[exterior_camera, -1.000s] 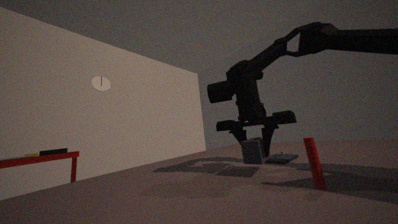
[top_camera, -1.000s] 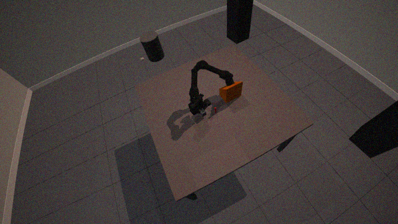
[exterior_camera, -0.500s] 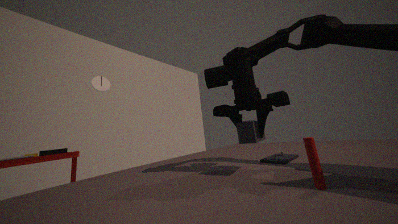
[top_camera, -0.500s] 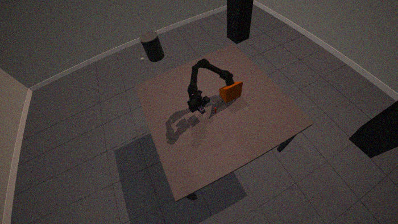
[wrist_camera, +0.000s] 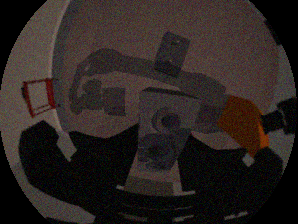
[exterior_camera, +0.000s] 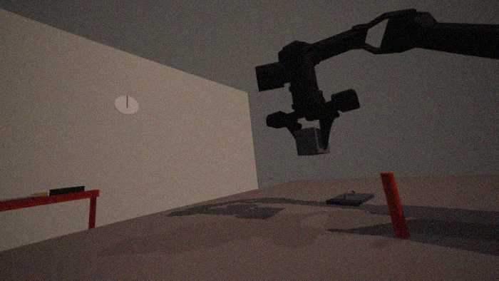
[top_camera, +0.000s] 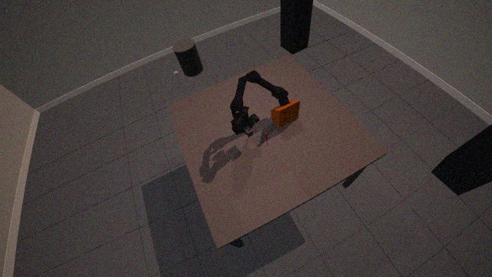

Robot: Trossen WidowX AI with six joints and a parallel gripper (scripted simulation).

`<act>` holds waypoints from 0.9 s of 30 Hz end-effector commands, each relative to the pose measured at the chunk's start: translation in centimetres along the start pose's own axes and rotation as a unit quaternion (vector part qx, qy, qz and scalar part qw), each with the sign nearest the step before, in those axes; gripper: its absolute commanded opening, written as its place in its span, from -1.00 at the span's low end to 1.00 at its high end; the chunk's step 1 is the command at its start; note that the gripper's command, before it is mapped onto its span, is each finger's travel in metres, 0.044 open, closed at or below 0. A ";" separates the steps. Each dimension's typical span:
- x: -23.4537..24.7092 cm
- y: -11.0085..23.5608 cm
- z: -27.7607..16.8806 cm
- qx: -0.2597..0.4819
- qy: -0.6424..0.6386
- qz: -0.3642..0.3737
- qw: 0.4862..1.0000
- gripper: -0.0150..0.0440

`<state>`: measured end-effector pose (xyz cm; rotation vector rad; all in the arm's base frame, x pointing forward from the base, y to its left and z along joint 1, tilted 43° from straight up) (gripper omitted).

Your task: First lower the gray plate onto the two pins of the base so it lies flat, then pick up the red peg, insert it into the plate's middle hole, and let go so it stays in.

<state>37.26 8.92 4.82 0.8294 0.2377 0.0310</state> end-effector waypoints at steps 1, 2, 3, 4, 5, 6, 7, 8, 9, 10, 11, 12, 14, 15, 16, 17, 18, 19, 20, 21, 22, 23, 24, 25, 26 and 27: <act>-0.1 1.1 0.1 0.003 -0.003 -0.001 1.000 -0.49; -0.2 1.3 0.1 0.003 -0.004 -0.001 1.000 -0.49; -0.2 1.4 0.1 0.003 -0.004 -0.001 1.000 -0.49; -0.2 1.3 0.2 0.003 -0.004 -0.001 1.000 -0.49; -0.2 1.2 0.3 0.003 -0.005 -0.001 1.000 -0.49; -0.2 1.1 0.6 0.004 -0.006 -0.001 1.000 -0.49; -0.2 1.0 0.9 0.004 -0.008 0.000 1.000 -0.49; -0.3 0.8 1.2 0.005 -0.010 0.000 1.000 -0.49; -0.3 0.6 1.4 0.005 -0.012 0.000 1.000 -0.49; -0.3 0.5 1.7 0.006 -0.015 0.000 1.000 -0.49; -0.4 0.3 2.0 0.006 -0.017 0.000 1.000 -0.49; -0.4 0.2 2.3 0.007 -0.019 0.001 1.000 -0.49; -0.5 -0.1 2.9 0.007 -0.023 0.001 1.000 -0.49; -0.5 -0.3 3.2 0.008 -0.025 0.001 1.000 -0.49; -0.6 -0.5 3.5 0.008 -0.027 0.001 1.000 -0.49; -0.7 -0.6 3.8 0.008 -0.029 0.001 1.000 -0.49; -0.7 -0.8 4.0 0.009 -0.031 0.001 0.999 -0.49; -0.8 -0.9 4.3 0.009 -0.033 0.002 0.999 -0.49; -0.8 -1.1 4.6 0.009 -0.035 0.002 0.999 -0.49; -0.9 -1.3 4.9 0.009 -0.037 0.002 0.999 -0.49; -1.0 -1.4 5.2 0.009 -0.039 0.002 0.999 -0.49; -1.1 -1.6 5.4 0.009 -0.041 0.002 0.999 -0.49; -1.1 -1.7 5.7 0.009 -0.044 0.002 0.999 -0.49; -1.2 -1.9 6.0 0.009 -0.046 0.002 0.999 -0.49; -1.3 -2.1 6.3 0.009 -0.048 0.002 0.999 -0.49; -1.4 -2.2 6.5 0.009 -0.050 0.002 0.999 -0.49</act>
Point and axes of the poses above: the point midway between the two fingers, 35 mm back from their tips, its own y axis back along the fingers, its own x axis across the jaws, z = x × y, the point moved 8 cm from there along y, back along the fingers, and after that the axes turned 11 degrees about y, right-handed, at the moved point
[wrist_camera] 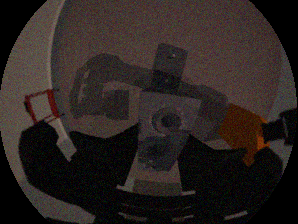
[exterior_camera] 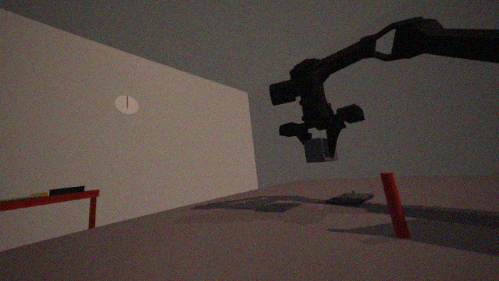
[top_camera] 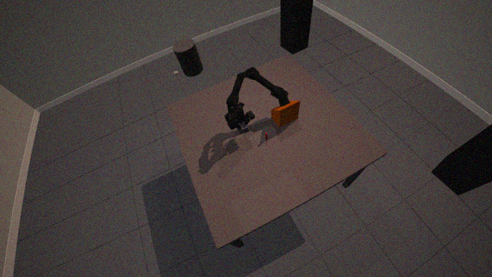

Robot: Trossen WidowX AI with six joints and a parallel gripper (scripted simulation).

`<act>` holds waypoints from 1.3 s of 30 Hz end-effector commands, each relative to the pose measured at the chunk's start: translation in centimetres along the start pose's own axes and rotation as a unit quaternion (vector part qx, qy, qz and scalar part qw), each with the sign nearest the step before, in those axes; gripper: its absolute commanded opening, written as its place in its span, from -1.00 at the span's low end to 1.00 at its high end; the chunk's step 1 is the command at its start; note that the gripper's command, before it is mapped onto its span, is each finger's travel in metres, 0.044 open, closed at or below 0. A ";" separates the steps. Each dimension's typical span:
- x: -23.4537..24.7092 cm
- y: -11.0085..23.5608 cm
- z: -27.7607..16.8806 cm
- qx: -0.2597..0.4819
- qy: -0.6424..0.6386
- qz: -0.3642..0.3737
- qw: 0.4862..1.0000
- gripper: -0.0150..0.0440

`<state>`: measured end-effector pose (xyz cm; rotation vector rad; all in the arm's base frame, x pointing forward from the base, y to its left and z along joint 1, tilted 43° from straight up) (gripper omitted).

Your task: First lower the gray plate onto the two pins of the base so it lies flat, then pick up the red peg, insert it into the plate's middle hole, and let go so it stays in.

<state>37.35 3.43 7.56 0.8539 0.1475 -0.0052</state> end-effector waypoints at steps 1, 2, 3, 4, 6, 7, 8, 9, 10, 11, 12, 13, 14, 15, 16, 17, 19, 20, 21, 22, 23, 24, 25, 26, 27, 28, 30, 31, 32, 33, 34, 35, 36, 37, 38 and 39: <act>-0.3 -0.6 1.1 -0.003 -0.005 -0.001 1.000 -0.49; -0.4 -0.8 1.4 -0.003 -0.007 0.000 1.000 -0.49; -0.4 -1.0 1.6 -0.003 -0.010 0.000 1.000 -0.49; -0.5 -1.1 1.9 -0.003 -0.012 0.000 1.000 -0.49; -0.7 -1.4 2.5 -0.004 -0.016 0.000 1.000 -0.49; -0.7 -1.6 2.7 -0.004 -0.018 0.000 1.000 -0.49; -0.8 -1.7 3.0 -0.004 -0.020 0.000 1.000 -0.49; -0.9 -1.9 3.3 -0.004 -0.022 0.000 1.000 -0.49; -1.0 -2.0 3.6 -0.005 -0.025 0.000 1.000 -0.49; -1.1 -2.2 3.8 -0.005 -0.027 -0.001 1.000 -0.49; -1.2 -2.3 4.1 -0.005 -0.029 -0.001 1.000 -0.49; -1.3 -2.5 4.4 -0.006 -0.031 -0.001 0.999 -0.49; -1.4 -2.6 4.6 -0.006 -0.033 -0.001 0.999 -0.49; -1.5 -2.8 4.9 -0.006 -0.036 -0.001 0.999 -0.49; -1.6 -2.9 5.2 -0.007 -0.038 -0.001 0.999 -0.49; -1.8 -3.1 5.4 -0.007 -0.040 -0.001 0.999 -0.49; -2.0 -3.4 5.9 -0.008 -0.044 -0.001 0.999 -0.49; -2.1 -3.5 6.2 -0.009 -0.047 -0.002 0.999 -0.49; -2.2 -3.7 6.5 -0.009 -0.049 -0.002 0.999 -0.49; -2.4 -3.8 6.7 -0.010 -0.051 -0.002 0.999 -0.49; -2.5 -4.0 7.0 -0.011 -0.053 -0.002 0.999 -0.49; -2.6 -4.1 7.2 -0.011 -0.055 -0.002 0.998 -0.49; -2.8 -4.3 7.5 -0.012 -0.058 -0.003 0.998 -0.49; -2.9 -4.4 7.7 -0.012 -0.060 -0.003 0.998 -0.49; -3.1 -4.5 7.9 -0.013 -0.062 -0.003 0.998 -0.49; -3.2 -4.7 8.2 -0.014 -0.064 -0.003 0.998 -0.49; -3.4 -4.9 8.5 -0.015 -0.067 -0.004 0.998 -0.49; -3.4 -4.9 8.6 -0.015 -0.068 -0.004 0.998 -0.49; -3.4 -4.9 8.6 -0.015 -0.068 -0.004 0.998 -0.49; -3.4 -4.9 8.6 -0.015 -0.068 -0.004 0.998 -0.49; -3.4 -4.9 8.6 -0.015 -0.068 -0.004 0.998 -0.49; -3.4 -4.9 8.6 -0.015 -0.068 -0.004 0.998 -0.49; -3.4 -4.9 8.6 -0.015 -0.068 -0.004 0.998 -0.49; -3.4 -4.9 8.6 -0.015 -0.068 -0.004 0.998 -0.49; -3.4 -4.9 8.6 -0.015 -0.068 -0.004 0.998 -0.49; -3.4 -4.9 8.6 -0.015 -0.068 -0.004 0.998 -0.49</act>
Point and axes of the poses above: the point midway between the two fingers, 35 mm back from their tips, its own y axis back along the fingers, its own x axis across the jaws, z = x × y, the point moved 8 cm from there along y, back along the fingers, and after that the axes turned 11 degrees about y, right-handed, at the moved point
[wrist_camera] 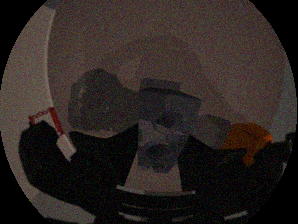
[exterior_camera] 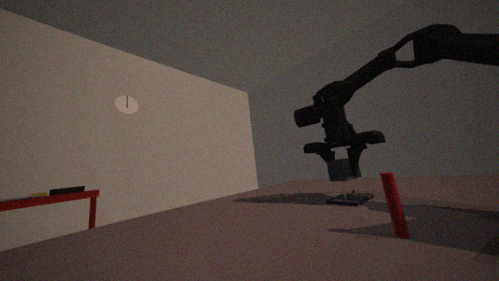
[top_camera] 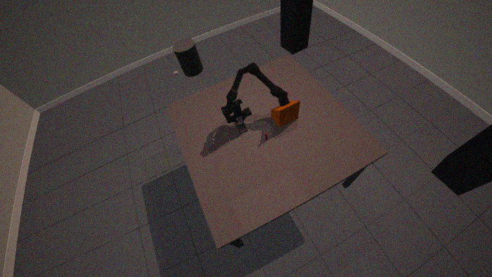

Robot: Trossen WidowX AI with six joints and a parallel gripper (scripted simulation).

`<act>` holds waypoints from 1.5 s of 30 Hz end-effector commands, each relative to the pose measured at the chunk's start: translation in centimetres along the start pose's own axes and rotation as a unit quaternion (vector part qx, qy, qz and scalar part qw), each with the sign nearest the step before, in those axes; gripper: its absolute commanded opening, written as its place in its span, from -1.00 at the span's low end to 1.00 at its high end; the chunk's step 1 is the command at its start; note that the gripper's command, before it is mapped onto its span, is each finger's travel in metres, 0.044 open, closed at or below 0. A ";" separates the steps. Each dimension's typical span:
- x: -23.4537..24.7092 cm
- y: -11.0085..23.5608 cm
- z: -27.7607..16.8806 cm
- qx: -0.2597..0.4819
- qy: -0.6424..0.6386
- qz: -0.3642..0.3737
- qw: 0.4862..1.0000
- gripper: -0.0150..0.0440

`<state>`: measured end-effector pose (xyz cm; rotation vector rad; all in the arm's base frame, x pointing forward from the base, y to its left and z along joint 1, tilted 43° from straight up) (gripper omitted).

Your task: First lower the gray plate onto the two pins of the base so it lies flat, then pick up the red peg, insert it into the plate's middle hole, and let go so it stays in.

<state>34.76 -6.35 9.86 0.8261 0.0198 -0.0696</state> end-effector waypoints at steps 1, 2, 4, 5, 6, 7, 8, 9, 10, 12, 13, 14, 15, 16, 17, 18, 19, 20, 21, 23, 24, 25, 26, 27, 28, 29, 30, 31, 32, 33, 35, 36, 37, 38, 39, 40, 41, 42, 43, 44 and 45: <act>0.0 0.0 0.1 -0.003 0.002 0.000 1.000 -0.49; 0.0 0.0 0.1 -0.003 0.002 0.000 1.000 -0.49; 0.0 0.0 0.1 -0.003 0.002 0.000 1.000 -0.49; 0.0 0.0 0.1 -0.003 0.002 0.000 1.000 -0.49; 0.0 0.0 0.1 -0.003 0.002 0.000 1.000 -0.49; 0.0 0.0 0.1 -0.003 0.002 0.000 1.000 -0.49; 0.0 0.0 0.1 -0.003 0.002 0.000 1.000 -0.49; 0.0 0.0 0.1 -0.003 0.002 0.000 1.000 -0.49; 0.0 0.0 0.1 -0.003 0.002 0.000 1.000 -0.49; 0.0 -0.1 0.2 -0.003 0.002 0.000 1.000 -0.49; 0.0 -0.1 0.2 -0.003 0.002 0.000 1.000 -0.49; 0.0 -0.1 0.2 -0.003 0.002 0.000 1.000 -0.49; 0.0 -0.2 0.2 -0.003 0.002 0.000 1.000 -0.49; 0.0 -0.3 0.2 -0.003 0.002 0.000 1.000 -0.49; 0.0 -0.5 0.2 -0.003 0.002 0.000 1.000 -0.49; 0.0 -0.7 0.2 -0.003 0.002 0.000 1.000 -0.49; 0.0 -1.0 0.2 -0.003 0.002 0.000 1.000 -0.49; 0.0 -1.2 0.2 -0.003 0.002 0.000 1.000 -0.49; 0.0 -1.5 0.2 -0.003 0.002 0.000 1.000 -0.49; 0.0 -1.7 0.2 -0.003 0.002 0.000 1.000 -0.49; 0.0 -1.7 0.2 -0.003 0.002 0.000 1.000 -0.49; 0.0 -1.7 0.2 -0.003 0.002 0.000 1.000 -0.49; 0.0 -1.7 0.2 -0.003 0.002 0.000 1.000 -0.49; 0.0 -1.8 0.2 -0.003 0.002 0.000 1.000 -0.49; 0.0 -1.9 0.2 -0.003 0.002 0.000 1.000 -0.49; 0.0 -2.0 0.2 -0.003 0.002 0.000 1.000 -0.49; 0.0 -2.2 0.2 -0.003 0.002 0.000 1.000 -0.49; 0.0 -2.3 0.2 -0.003 0.002 0.000 1.000 -0.49; 0.0 -2.5 0.2 -0.003 0.002 0.000 1.000 -0.49; 0.0 -2.7 0.2 -0.003 0.002 0.000 1.000 -0.49; 0.0 -3.0 0.2 -0.004 0.002 0.000 1.000 -0.49; 0.0 -3.2 0.2 -0.004 0.002 0.000 1.000 -0.49; 0.0 -3.3 0.2 -0.004 0.002 0.000 1.000 -0.49; 0.0 -3.5 0.2 -0.004 0.002 0.000 1.000 -0.49; 0.0 -3.7 0.2 -0.004 0.002 0.000 1.000 -0.49; 0.0 -3.8 0.2 -0.004 0.002 0.000 1.000 -0.49; 0.0 -4.0 0.2 -0.004 0.002 0.000 1.000 -0.49; 0.0 -4.0 0.2 -0.004 0.002 0.000 1.000 -0.49; 0.0 -4.1 0.2 -0.004 0.002 0.000 1.000 -0.49; 0.0 -4.1 0.2 -0.004 0.002 0.000 1.000 -0.49; 0.0 -4.1 0.2 -0.004 0.002 0.000 1.000 -0.49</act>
Point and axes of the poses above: the point midway between the two fingers, 35 mm back from their tips, its own y axis back along the fingers, its own x axis across the jaws, z = x × y, the point moved 8 cm from there along y, back along the fingers, and after that the axes turned 11 degrees about y, right-handed, at the moved point
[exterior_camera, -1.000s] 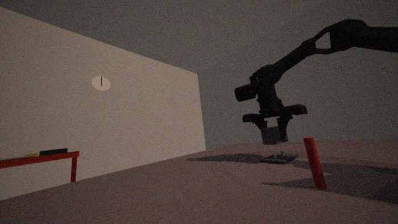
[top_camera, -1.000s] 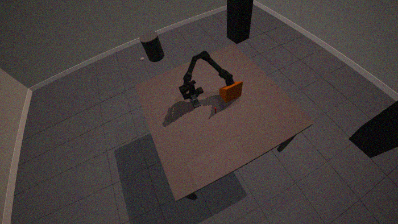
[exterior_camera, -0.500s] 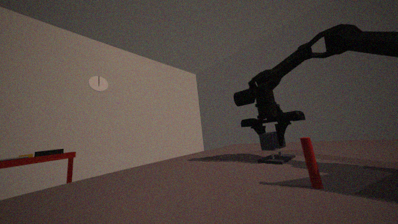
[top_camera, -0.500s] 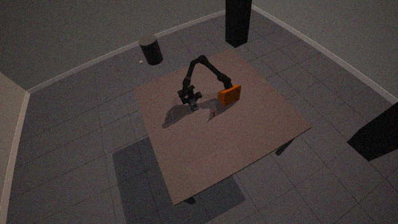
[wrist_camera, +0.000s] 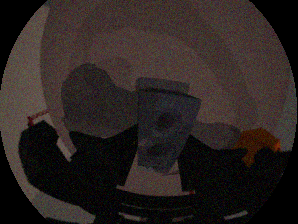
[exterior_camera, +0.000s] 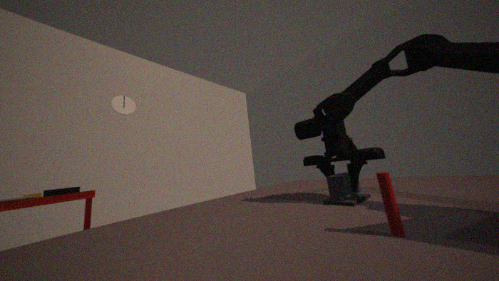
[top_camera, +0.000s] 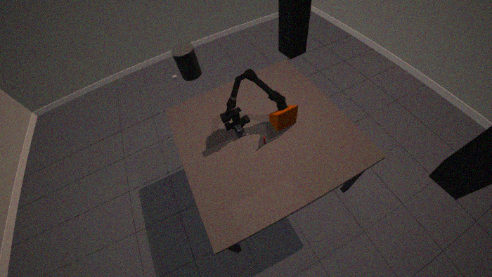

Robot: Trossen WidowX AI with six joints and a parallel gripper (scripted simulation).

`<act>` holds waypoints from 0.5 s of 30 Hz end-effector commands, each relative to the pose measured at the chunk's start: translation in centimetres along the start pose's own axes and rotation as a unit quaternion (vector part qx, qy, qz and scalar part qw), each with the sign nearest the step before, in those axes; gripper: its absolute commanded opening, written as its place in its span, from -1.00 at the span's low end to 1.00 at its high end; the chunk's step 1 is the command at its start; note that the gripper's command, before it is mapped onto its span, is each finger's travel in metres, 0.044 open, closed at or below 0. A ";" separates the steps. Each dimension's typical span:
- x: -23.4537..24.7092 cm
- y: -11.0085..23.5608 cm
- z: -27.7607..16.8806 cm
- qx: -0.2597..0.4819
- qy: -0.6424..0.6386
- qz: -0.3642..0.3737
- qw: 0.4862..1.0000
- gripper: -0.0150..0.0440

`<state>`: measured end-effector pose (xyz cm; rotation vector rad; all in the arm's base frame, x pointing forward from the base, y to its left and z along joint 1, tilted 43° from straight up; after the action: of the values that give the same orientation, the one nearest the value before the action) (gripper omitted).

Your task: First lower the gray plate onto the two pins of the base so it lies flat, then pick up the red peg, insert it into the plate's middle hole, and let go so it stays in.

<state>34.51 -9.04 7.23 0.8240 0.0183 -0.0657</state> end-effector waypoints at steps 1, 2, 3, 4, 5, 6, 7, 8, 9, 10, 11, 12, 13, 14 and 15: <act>0.0 0.0 0.0 0.000 0.000 0.000 1.000 -0.49; 0.0 0.0 0.0 0.000 0.000 0.000 1.000 -0.49; 0.0 0.0 0.0 0.000 0.000 0.000 1.000 -0.49; 0.0 0.0 0.0 0.000 0.000 0.000 1.000 -0.49; 0.0 0.0 0.0 0.000 0.000 0.000 1.000 -0.49; 0.0 0.0 0.0 0.000 0.000 0.000 1.000 -0.49; 0.0 0.0 0.0 0.000 0.000 0.000 1.000 -0.49; 0.0 0.0 0.0 0.000 0.000 0.000 1.000 -0.40; 0.0 0.0 0.0 0.000 0.000 0.000 1.000 -0.31; 0.0 0.0 0.0 0.000 0.000 0.000 1.000 -0.22; 0.0 0.0 0.0 0.000 0.000 0.000 1.000 -0.14; 0.0 0.0 0.0 0.000 0.000 0.000 1.000 -0.05; 0.0 0.0 0.0 0.000 0.000 0.000 1.000 0.04; 0.0 0.0 0.0 0.000 0.000 0.000 1.000 0.13; 0.0 0.0 0.0 0.000 0.000 0.000 1.000 0.22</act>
<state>34.50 -9.04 7.20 0.8242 0.0191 -0.0655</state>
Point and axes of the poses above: the point midway between the two fingers, 35 mm back from their tips, its own y axis back along the fingers, its own x axis across the jaws, z = x × y, the point moved 8 cm from there along y, back along the fingers, and after that the axes turned 11 degrees about y, right-handed, at the moved point
